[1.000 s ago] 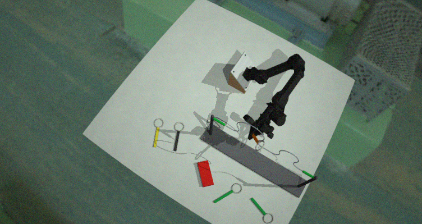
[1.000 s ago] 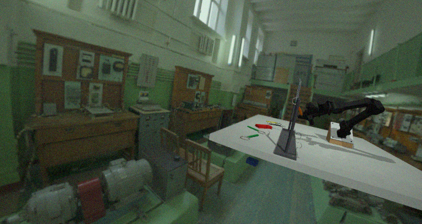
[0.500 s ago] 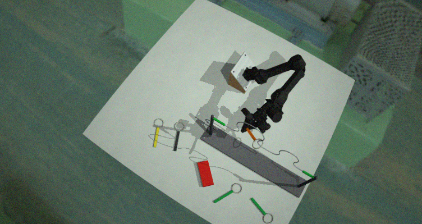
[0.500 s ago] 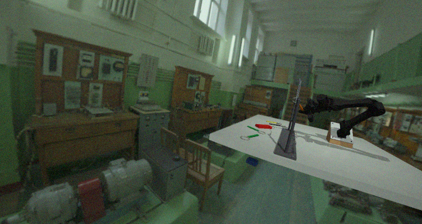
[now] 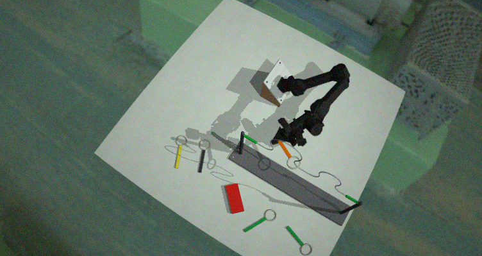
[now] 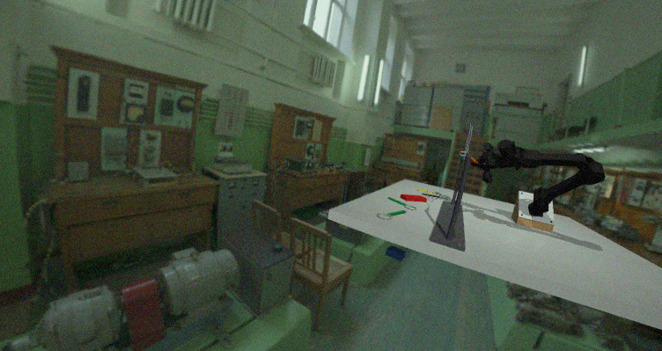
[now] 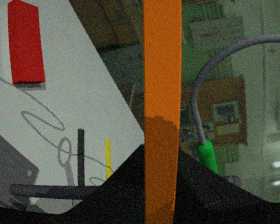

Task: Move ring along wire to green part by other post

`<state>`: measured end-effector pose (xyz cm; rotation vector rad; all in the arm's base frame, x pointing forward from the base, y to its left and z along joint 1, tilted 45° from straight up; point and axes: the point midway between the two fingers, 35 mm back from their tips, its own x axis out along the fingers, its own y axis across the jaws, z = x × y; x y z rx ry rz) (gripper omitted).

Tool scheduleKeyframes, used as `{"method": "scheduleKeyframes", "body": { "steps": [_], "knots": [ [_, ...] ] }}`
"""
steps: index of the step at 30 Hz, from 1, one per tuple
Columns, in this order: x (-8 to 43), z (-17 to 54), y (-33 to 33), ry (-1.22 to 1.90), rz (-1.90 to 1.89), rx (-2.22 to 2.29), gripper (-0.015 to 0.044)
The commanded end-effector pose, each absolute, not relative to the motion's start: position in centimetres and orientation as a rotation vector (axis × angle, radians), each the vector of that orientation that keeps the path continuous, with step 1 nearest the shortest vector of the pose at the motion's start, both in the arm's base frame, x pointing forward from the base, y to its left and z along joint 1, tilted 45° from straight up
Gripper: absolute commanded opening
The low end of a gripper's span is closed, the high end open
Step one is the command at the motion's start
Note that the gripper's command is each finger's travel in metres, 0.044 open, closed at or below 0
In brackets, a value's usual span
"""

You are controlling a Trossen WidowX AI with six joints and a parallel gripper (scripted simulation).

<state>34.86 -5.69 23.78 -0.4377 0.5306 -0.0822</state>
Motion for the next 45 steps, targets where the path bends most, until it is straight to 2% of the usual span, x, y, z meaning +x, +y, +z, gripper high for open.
{"method": "scheduleKeyframes", "body": {
  "steps": [1, 45],
  "knots": [
    [34.8, 24.9, -7.0, 0.530, -0.114, -0.528, -0.0150],
    [34.3, 32.0, -12.6, 0.546, -0.259, -1.073, -0.0150]
  ]
}}
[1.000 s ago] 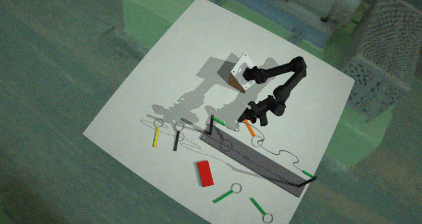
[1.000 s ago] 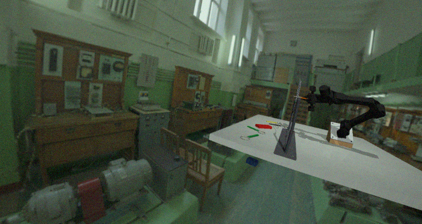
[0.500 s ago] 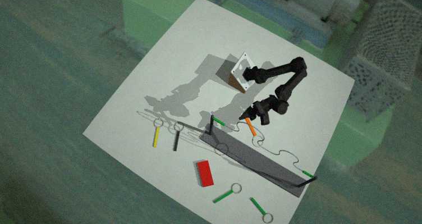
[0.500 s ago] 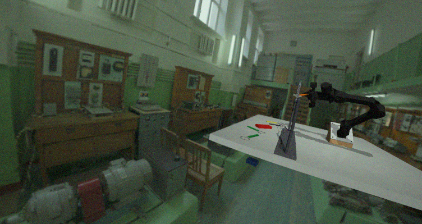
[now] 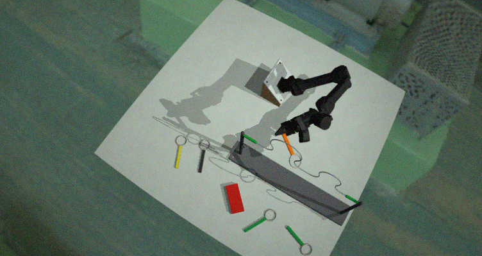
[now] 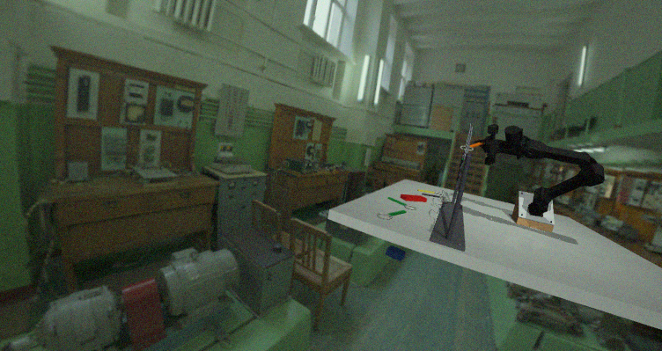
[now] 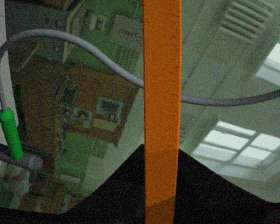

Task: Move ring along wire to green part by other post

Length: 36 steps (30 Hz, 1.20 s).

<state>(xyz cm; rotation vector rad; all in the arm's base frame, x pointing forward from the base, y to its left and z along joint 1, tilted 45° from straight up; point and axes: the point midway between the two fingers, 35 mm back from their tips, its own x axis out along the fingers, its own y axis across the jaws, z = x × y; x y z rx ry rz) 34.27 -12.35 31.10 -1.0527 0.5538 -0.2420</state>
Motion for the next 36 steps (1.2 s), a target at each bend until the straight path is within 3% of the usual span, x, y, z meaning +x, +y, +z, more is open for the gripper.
{"method": "scheduleKeyframes", "body": {
  "steps": [1, 36],
  "knots": [
    [34.3, 32.1, -12.6, 0.546, -0.260, -1.079, -0.0150],
    [34.2, 33.2, -12.9, 0.547, -0.231, -0.967, -0.0150]
  ]
}}
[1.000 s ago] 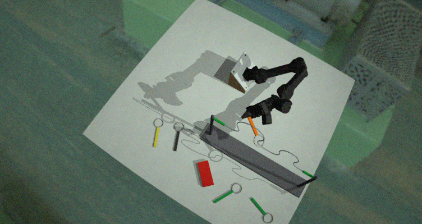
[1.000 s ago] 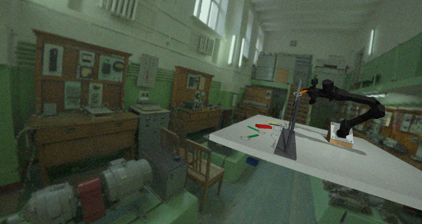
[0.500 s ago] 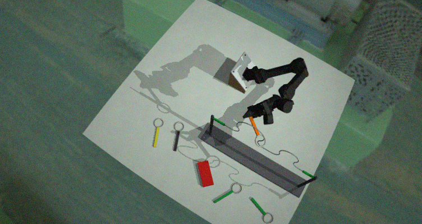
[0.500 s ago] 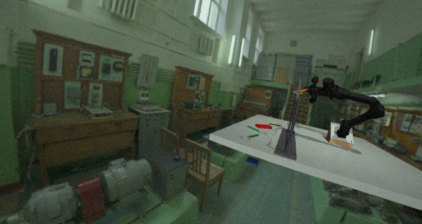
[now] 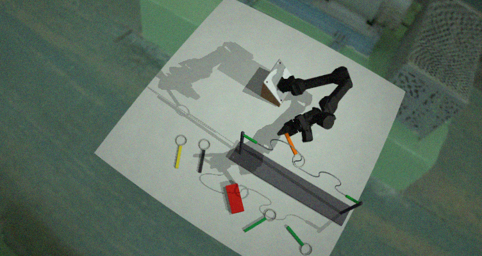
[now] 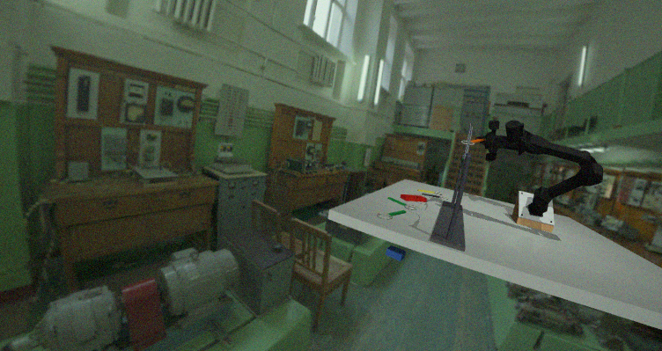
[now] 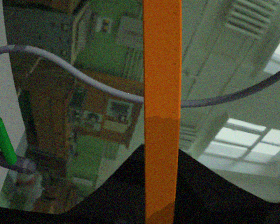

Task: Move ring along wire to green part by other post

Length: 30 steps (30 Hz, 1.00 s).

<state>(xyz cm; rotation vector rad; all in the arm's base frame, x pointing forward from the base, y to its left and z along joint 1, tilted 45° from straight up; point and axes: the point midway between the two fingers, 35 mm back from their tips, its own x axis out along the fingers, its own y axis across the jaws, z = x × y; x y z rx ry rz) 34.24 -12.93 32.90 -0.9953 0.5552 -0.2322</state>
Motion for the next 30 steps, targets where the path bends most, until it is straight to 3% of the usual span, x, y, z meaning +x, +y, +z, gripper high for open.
{"method": "scheduleKeyframes", "body": {
  "steps": [1, 30],
  "knots": [
    [34.2, 33.2, -12.9, 0.547, -0.229, -0.959, -0.0150],
    [34.3, 32.2, -12.1, 0.541, -0.150, -0.661, -0.0150]
  ]
}}
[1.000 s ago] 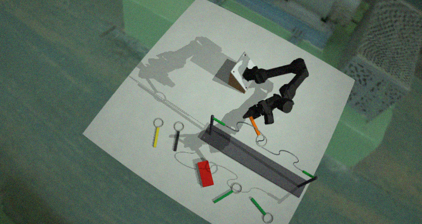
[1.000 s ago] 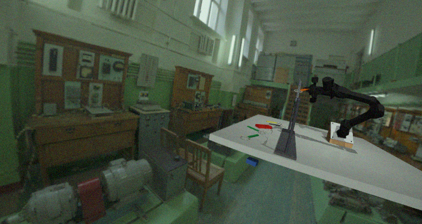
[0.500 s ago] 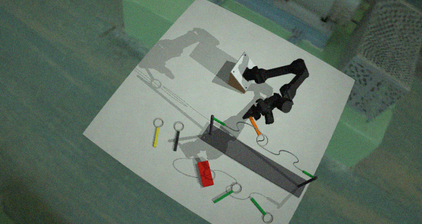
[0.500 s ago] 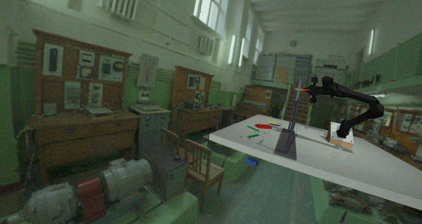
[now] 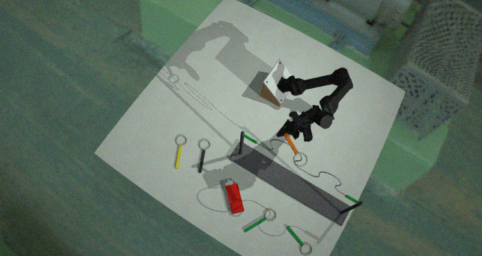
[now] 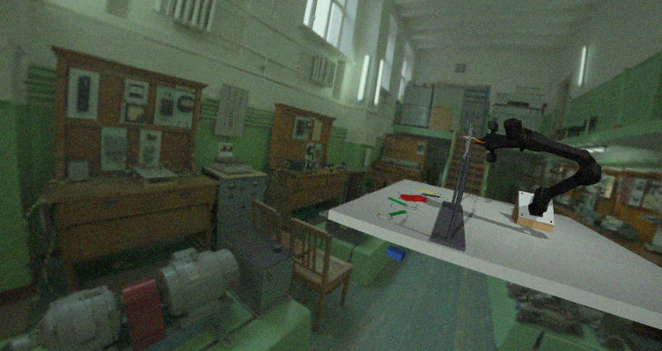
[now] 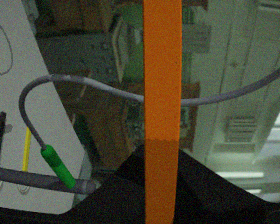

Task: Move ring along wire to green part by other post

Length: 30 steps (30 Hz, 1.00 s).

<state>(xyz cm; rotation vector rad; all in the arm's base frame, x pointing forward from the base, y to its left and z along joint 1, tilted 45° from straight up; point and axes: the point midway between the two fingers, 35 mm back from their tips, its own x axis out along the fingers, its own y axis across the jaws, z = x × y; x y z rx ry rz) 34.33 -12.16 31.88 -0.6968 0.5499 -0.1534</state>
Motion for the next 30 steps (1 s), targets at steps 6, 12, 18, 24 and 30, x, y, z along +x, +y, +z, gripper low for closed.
{"method": "scheduleKeyframes", "body": {
  "steps": [6, 12, 18, 24, 30],
  "knots": [
    [34.4, 31.9, -11.9, 0.538, -0.131, -0.589, -0.0150],
    [34.4, 31.7, -11.6, 0.535, -0.110, -0.511, -0.0150],
    [34.4, 31.5, -11.3, 0.530, -0.088, -0.429, -0.0150],
    [34.5, 31.3, -11.0, 0.525, -0.067, -0.347, -0.0150],
    [34.5, 31.2, -10.6, 0.519, -0.045, -0.265, -0.0150]
  ]
}}
